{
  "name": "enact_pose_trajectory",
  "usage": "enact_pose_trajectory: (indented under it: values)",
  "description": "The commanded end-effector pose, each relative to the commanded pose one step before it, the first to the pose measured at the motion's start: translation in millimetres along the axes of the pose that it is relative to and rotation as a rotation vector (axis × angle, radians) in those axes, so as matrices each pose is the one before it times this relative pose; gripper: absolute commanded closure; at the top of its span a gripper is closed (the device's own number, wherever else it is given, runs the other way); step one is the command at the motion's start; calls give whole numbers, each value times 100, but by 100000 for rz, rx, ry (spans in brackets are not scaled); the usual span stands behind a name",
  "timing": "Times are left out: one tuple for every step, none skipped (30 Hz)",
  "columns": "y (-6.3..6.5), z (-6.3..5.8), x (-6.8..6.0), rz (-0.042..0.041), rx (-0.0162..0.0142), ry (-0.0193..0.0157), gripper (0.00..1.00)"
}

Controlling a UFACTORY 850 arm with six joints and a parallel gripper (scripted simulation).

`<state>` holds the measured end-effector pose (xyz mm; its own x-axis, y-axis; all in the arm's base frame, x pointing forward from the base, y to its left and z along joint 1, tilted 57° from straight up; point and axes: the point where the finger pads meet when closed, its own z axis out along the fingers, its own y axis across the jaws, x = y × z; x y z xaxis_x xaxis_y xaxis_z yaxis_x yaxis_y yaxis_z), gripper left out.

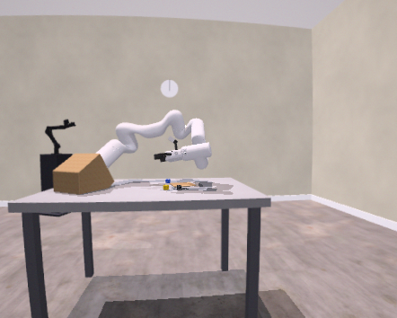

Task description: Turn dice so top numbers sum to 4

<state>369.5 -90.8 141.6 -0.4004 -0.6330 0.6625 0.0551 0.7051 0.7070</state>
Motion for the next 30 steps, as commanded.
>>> enact_pose_trajectory:
  values:
    - [-11,-41,41,23,5,-109,0]
    - [0,0,0,0,0,0,0]
    - [0,0,0,0,0,0,0]
    - [0,0,0,0,0,0,0]
    - [0,0,0,0,0,0,0]
    - [0,0,0,0,0,0,0]
    - [0,0,0,0,0,0,0]
    - [0,0,0,0,0,0,0]
    - [0,0,0,0,0,0,0]
    - [0,0,0,0,0,0,0]
    - [0,0,0,0,0,0,0]
    - [0,0,0,0,0,0,0]
    - [0,0,0,0,0,0,0]
    - [0,0,0,0,0,0,0]
    - [0,0,0,0,0,0,0]
    - [0,0,0,0,0,0,0]
    - [0,0,0,0,0,0,0]
    - [2,4,-8,-69,-45,-90,0]
    - [13,25,-51,-443,-292,-586,0]
    - [31,60,-126,-1095,-715,-1464,0]
    - [52,97,-224,-1915,-1223,-2619,0]
    - [70,125,-335,-2798,-1720,-3960,0]
    - [77,130,-451,-3643,-2106,-5406,0]
    - [15,31,-123,-973,-534,-1493,0]
    - [17,34,-151,-1181,-631,-1841,0]
    - [18,37,-195,-1493,-769,-2375,0]
    - [7,16,-95,-720,-359,-1165,0]
    - [18,36,-315,-2334,-1105,-3862,0]
    - [5,15,-207,-1496,-659,-2547,0]
    - [0,6,-151,-1075,-448,-1866,0]
